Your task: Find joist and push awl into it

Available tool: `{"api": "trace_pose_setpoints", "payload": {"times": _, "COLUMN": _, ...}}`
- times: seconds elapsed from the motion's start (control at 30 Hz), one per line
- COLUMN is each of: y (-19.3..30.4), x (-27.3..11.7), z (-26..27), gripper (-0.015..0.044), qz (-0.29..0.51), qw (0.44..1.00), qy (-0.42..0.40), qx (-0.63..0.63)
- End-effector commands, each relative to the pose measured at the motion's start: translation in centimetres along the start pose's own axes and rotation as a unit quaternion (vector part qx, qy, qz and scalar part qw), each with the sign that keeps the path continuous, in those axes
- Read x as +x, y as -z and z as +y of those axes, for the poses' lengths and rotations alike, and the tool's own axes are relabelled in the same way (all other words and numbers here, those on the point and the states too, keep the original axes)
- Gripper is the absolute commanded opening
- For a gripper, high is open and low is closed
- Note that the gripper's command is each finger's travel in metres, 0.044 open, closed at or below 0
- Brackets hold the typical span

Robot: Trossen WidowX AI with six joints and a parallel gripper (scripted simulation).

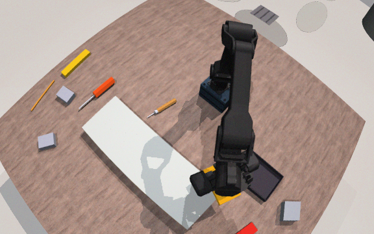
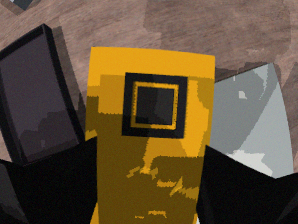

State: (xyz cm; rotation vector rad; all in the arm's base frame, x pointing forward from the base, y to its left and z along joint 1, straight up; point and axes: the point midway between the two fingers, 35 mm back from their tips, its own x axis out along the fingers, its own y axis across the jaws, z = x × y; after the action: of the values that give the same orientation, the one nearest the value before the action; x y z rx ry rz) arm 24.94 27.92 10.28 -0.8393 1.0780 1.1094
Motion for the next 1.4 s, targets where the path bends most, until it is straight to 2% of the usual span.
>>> {"api": "trace_pose_setpoints", "payload": {"times": 0.0, "y": -0.9, "x": -0.2, "z": 1.9, "gripper": 0.0000, "qz": -0.008, "qw": 1.000, "qy": -0.002, "qx": -0.025}}
{"api": "trace_pose_setpoints", "payload": {"times": 0.73, "y": -2.3, "x": 1.1, "z": 15.7, "gripper": 0.0000, "qz": -0.010, "qw": 0.979, "qy": -0.054, "qx": -0.196}}
{"api": "trace_pose_setpoints", "payload": {"times": 1.37, "y": -1.7, "x": 4.3, "z": 16.1, "gripper": 0.0000, "qz": -0.010, "qw": 0.978, "qy": -0.056, "qx": -0.202}}
